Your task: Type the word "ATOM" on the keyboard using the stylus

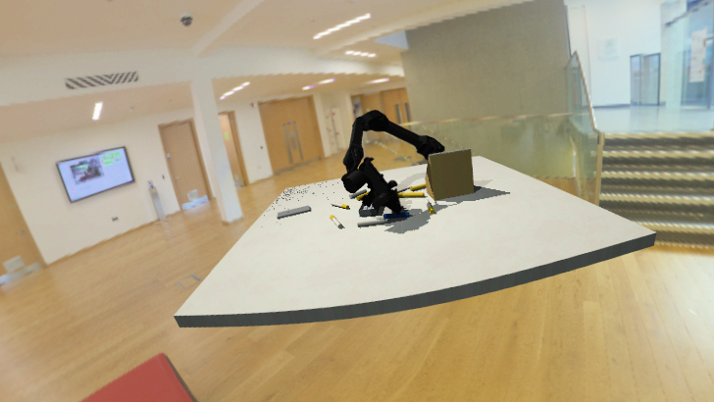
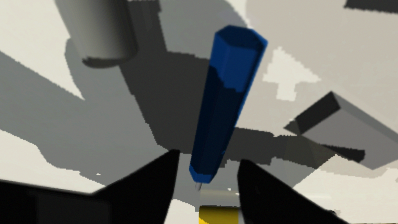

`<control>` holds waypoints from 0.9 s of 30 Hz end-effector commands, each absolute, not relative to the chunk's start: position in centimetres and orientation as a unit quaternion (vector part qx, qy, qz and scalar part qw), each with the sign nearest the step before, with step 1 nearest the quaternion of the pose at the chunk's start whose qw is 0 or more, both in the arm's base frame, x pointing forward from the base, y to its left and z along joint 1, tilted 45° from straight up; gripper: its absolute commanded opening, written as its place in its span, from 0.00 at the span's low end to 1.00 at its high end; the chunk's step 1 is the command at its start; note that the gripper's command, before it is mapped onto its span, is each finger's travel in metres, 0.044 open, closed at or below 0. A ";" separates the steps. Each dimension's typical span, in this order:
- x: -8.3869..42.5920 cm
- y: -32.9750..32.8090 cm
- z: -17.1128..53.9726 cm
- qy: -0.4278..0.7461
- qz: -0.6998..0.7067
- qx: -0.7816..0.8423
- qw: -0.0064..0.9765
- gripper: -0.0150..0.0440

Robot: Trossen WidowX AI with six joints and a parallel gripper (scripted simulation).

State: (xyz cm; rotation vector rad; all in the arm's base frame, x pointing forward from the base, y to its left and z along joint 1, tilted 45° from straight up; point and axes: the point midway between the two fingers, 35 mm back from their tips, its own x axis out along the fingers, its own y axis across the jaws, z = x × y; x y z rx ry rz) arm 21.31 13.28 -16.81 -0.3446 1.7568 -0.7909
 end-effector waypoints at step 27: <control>21.5 12.5 -17.6 0.745 -0.336 -0.147 0.558 0.29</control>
